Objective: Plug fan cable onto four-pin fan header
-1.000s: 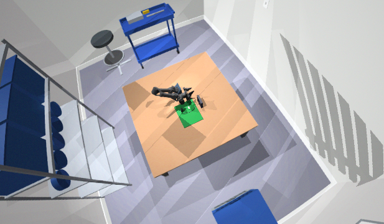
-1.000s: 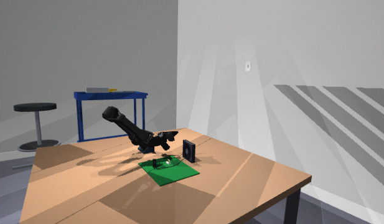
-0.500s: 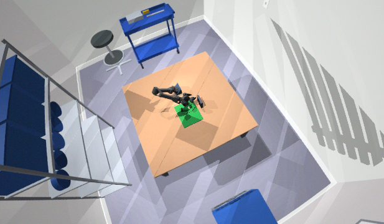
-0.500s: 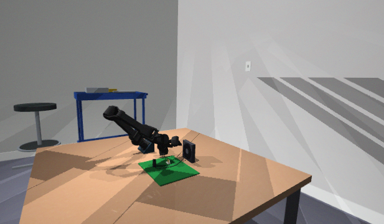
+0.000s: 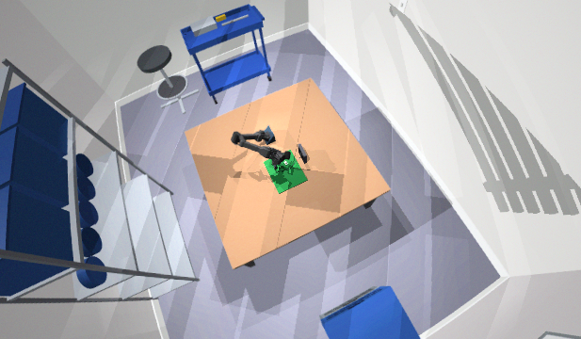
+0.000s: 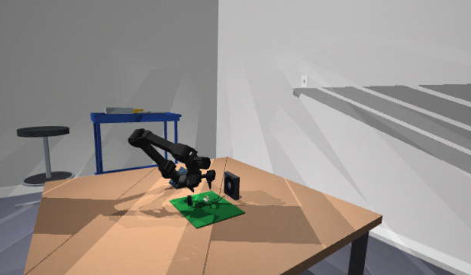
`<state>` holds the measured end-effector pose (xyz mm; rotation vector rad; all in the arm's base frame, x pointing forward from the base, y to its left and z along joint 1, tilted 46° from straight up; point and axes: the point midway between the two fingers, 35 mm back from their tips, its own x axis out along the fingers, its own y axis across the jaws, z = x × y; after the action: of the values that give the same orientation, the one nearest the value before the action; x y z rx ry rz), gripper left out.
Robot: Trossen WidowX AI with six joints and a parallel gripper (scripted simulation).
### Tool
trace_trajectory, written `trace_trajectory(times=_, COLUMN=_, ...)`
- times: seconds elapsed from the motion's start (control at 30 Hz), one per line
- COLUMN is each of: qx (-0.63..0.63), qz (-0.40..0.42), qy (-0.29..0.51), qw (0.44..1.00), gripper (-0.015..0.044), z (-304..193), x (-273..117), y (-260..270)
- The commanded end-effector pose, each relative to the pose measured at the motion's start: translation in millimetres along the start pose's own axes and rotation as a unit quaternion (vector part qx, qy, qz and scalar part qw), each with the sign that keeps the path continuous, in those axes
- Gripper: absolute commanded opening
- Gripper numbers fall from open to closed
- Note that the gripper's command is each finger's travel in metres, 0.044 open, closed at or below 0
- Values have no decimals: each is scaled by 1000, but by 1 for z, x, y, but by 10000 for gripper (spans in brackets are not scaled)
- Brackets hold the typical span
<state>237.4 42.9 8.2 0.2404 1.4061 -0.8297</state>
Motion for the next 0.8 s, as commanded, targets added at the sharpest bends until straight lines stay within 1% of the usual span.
trace_trajectory(times=0.0, qx=-136, qz=-142, qy=-137, qw=971, gripper=440, z=53, x=-54, y=-24)
trace_trajectory(times=0.07, qx=-145, qz=-152, qy=-145, qw=967, gripper=440, z=57, x=-59, y=-26)
trace_trajectory(times=0.47, qx=-145, qz=-152, qy=-145, qw=967, gripper=440, z=57, x=-59, y=-26)
trace_trajectory(times=0.77, qx=-145, qz=-152, qy=-145, qw=967, gripper=440, z=60, x=-49, y=-28)
